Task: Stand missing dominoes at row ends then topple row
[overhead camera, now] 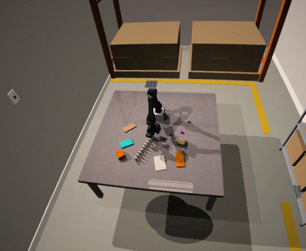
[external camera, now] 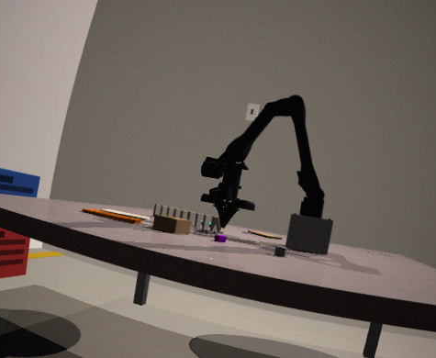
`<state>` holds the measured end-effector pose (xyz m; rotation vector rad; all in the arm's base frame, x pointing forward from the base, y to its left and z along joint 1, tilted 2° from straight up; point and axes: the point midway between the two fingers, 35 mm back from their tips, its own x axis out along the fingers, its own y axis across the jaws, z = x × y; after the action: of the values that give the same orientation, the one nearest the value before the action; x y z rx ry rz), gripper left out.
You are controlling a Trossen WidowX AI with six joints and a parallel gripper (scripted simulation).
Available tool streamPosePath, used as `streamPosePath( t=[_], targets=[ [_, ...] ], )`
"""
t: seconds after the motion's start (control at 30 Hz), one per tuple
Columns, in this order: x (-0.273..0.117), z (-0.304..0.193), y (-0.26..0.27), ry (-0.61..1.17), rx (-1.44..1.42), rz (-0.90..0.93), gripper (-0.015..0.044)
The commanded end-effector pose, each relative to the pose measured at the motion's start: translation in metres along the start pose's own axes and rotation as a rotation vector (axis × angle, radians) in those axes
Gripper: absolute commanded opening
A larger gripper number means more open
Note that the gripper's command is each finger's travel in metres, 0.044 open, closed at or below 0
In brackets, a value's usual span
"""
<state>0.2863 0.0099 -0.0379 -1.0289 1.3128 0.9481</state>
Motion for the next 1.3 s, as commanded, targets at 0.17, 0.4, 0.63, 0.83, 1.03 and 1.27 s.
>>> streamPosePath(
  t=[0.17, 0.4, 0.63, 0.83, 1.03, 1.27],
  targets=[
    [-0.030, -0.008, -0.012, 0.003, 0.014, 0.021, 0.0000],
    [-0.059, -0.002, -0.024, 0.004, -0.005, 0.001, 0.0000],
    [-0.059, -0.002, -0.024, 0.004, -0.005, 0.001, 0.0000],
    [-0.059, -0.002, -0.024, 0.004, -0.005, 0.001, 0.0000],
    [-0.059, -0.002, -0.024, 0.004, -0.005, 0.001, 0.0000],
    [-0.059, -0.002, -0.024, 0.004, -0.005, 0.001, 0.0000]
  ],
)
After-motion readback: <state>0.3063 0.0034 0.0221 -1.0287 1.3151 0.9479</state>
